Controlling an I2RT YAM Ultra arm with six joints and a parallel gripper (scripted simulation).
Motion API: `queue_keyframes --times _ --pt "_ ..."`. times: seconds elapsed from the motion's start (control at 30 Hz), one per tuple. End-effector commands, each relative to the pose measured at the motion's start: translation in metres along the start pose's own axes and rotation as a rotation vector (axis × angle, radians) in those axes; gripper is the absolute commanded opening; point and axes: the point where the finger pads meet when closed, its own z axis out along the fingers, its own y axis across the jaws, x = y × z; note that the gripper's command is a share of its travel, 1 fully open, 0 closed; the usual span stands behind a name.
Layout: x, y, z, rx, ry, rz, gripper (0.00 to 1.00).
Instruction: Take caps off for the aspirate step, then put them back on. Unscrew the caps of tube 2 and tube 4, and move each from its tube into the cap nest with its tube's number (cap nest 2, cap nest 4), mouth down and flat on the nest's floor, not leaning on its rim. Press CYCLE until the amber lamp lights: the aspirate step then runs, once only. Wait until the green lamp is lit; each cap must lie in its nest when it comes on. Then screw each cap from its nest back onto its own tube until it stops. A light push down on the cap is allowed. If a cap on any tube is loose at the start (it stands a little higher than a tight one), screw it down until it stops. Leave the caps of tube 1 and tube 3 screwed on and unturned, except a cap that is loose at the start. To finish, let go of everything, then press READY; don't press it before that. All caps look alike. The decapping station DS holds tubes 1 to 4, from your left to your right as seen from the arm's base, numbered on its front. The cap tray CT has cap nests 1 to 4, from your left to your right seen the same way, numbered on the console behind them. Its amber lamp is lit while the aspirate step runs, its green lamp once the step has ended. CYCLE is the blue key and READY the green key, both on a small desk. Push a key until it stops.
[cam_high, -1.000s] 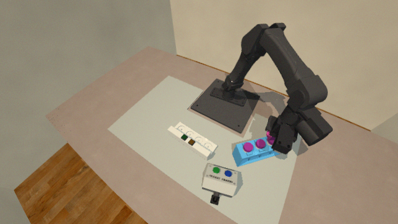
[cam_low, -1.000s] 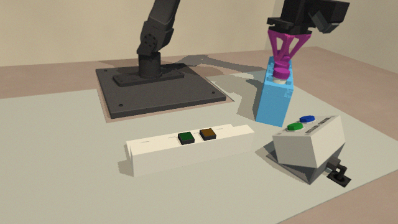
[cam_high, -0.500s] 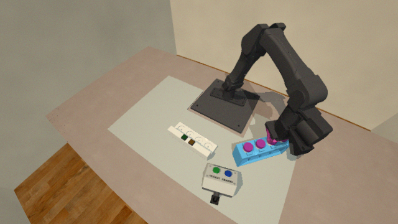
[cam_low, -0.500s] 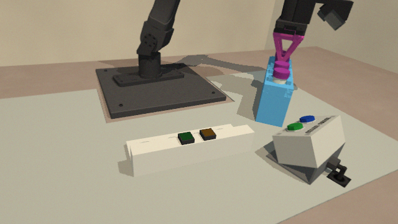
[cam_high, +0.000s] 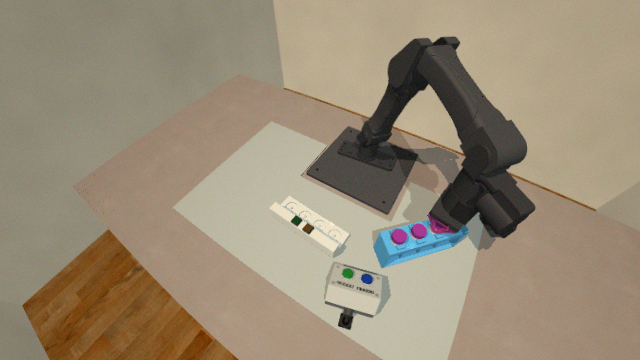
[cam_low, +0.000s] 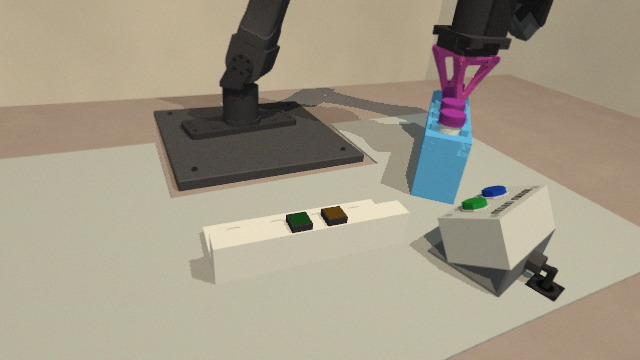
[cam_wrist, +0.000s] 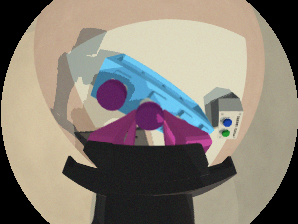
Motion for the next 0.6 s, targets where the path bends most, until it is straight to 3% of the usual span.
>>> queue_keyframes --times 0.0,0.47,0.57 --pt "-0.0011 -0.0006 -0.0039 0.007 -0.009 -0.188 0.0" --pt "-0.0011 -0.0006 -0.0041 0.01 -0.007 -0.888 0.0" --pt "-0.0011 -0.0005 -0.0041 0.011 -0.006 -0.938 0.0"
